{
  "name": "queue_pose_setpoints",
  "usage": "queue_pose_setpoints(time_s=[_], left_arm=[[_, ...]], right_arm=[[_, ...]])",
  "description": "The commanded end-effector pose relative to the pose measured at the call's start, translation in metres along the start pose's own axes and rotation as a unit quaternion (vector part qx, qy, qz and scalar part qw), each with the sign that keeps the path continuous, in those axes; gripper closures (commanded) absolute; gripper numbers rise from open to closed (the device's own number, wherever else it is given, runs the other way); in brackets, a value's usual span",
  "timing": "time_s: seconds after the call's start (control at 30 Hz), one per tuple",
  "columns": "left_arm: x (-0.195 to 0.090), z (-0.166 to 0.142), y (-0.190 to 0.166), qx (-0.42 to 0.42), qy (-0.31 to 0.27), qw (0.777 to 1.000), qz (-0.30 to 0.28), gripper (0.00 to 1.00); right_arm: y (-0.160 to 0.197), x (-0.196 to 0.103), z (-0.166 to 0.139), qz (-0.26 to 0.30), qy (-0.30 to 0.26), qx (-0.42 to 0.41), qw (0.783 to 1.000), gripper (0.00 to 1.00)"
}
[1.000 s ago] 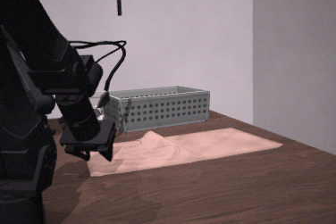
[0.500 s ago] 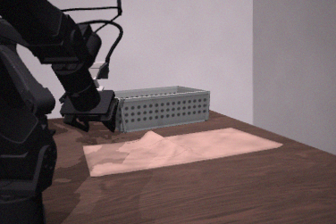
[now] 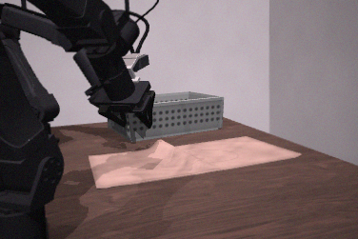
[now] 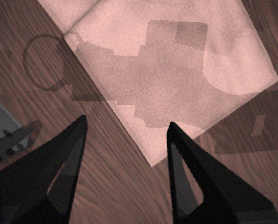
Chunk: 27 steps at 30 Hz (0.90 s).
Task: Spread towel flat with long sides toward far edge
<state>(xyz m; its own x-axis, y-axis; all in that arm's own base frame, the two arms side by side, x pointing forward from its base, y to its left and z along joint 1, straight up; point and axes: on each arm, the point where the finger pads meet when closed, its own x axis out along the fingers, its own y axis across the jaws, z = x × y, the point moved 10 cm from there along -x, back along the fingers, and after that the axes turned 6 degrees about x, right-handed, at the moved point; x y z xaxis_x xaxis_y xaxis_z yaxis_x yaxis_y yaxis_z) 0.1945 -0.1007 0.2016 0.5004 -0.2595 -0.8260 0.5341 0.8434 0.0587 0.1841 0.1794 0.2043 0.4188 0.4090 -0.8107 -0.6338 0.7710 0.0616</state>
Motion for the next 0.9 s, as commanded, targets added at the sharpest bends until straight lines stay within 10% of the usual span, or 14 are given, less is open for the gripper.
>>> queue_pose_setpoints(time_s=[0.0,0.87], left_arm=[[-0.002,0.024,0.01,-0.013,-0.019,1.0,0.012,0.36],[-0.008,0.042,0.02,-0.025,-0.029,0.999,0.022,0.36]], right_arm=[[-0.008,-0.002,0.015,-0.013,0.005,0.015,1.0,0.36],[-0.016,-0.003,0.029,-0.02,-0.001,0.028,0.999,0.36]])
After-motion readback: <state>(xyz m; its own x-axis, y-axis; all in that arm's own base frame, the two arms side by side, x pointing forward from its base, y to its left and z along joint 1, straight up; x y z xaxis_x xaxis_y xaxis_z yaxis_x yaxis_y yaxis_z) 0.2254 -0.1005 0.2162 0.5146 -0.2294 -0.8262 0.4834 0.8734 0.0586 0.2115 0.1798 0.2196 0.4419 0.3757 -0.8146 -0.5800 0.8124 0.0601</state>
